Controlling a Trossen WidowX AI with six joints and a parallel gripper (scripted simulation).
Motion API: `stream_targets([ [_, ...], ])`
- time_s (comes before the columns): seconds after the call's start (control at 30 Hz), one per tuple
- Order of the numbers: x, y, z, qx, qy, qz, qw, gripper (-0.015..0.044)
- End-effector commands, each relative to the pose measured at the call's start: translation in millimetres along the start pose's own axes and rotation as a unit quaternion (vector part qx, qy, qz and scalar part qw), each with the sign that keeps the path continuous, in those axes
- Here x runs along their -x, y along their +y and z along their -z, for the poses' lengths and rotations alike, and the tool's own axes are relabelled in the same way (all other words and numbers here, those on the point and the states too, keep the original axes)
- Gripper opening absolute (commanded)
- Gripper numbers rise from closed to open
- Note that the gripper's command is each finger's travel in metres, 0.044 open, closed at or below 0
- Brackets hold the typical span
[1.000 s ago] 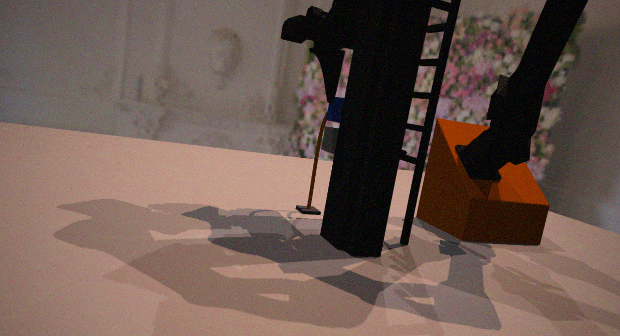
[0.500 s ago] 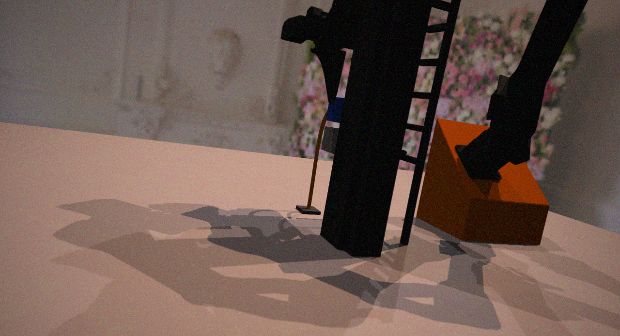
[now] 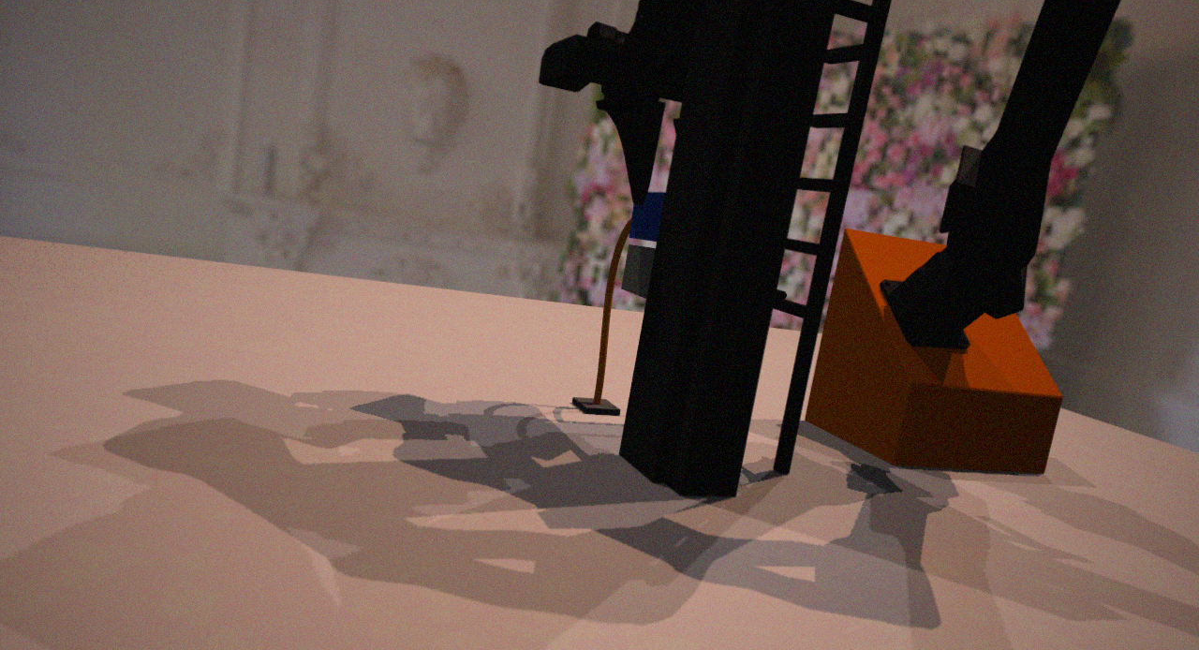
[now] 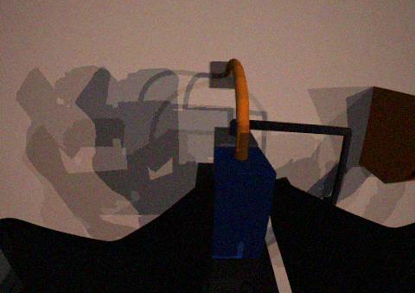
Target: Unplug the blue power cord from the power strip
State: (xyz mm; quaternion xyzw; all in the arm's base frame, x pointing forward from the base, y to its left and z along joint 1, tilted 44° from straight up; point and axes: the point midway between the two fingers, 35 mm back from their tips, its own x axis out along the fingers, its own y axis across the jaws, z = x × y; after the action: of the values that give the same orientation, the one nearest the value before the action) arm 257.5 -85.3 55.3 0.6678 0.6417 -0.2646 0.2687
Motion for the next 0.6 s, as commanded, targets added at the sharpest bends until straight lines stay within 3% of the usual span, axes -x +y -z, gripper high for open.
stream_targets([
  [0.0,8,2,-27,-0.002,-0.026,-0.004,1.000,0.0000],
  [0.57,14,0,-54,-0.003,-0.026,-0.004,1.000,0.0000],
])
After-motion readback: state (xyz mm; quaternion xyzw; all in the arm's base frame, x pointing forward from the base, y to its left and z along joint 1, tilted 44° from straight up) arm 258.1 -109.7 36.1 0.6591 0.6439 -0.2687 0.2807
